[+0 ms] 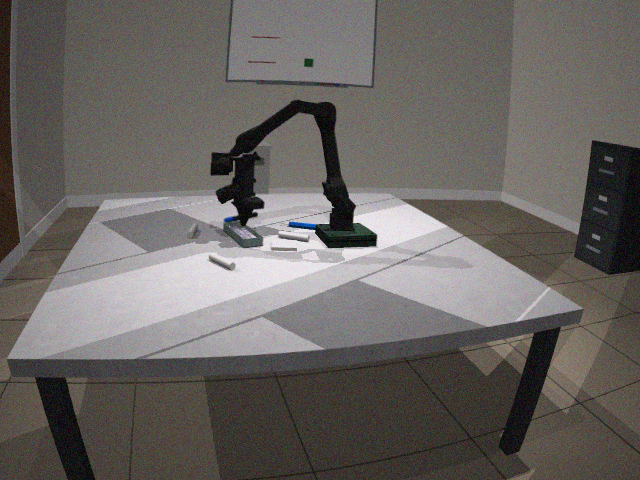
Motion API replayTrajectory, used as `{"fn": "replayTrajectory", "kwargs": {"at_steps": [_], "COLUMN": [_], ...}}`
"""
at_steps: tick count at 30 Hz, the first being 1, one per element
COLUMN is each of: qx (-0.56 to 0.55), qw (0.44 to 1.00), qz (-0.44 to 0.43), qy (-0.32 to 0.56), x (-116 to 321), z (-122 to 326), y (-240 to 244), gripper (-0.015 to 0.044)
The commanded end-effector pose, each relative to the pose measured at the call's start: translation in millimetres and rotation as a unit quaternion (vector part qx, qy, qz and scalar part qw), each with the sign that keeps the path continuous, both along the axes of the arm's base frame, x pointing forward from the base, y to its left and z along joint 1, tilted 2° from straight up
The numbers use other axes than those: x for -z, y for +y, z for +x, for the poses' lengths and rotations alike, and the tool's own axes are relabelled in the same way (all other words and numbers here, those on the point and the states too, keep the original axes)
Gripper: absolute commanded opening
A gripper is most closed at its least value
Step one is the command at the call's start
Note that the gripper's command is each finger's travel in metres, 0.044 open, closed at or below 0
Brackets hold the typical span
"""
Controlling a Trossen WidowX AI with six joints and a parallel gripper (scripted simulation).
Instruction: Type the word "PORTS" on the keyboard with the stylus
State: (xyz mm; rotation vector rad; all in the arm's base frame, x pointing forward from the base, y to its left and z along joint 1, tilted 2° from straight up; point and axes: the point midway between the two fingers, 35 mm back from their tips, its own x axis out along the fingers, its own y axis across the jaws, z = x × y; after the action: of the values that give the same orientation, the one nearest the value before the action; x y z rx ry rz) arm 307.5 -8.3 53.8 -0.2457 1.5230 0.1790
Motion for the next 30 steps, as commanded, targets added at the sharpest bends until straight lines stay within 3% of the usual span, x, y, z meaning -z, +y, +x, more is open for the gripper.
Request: {"fn": "replayTrajectory", "kwargs": {"at_steps": [1, 9, 15, 25, 30], "qx": [-0.006, -0.006, -0.006, -0.006, -0.006], "qw": [1.0, 1.0, 1.0, 1.0, 1.0], "qz": [-0.002, -0.002, -0.004, -0.004, -0.003], "qy": [0.002, 0.002, 0.001, 0.001, 0.003], "x": [-0.8, -0.9, -4.2, -4.2, -1.9], "z": [2.0, 2.9, 18.5, 17.1, -13.7], "y": [-10.1, -12.4, -67.5, -66.8, -52.5], "gripper": [0.0, 0.0, 0.0, 0.0, 0.0]}}
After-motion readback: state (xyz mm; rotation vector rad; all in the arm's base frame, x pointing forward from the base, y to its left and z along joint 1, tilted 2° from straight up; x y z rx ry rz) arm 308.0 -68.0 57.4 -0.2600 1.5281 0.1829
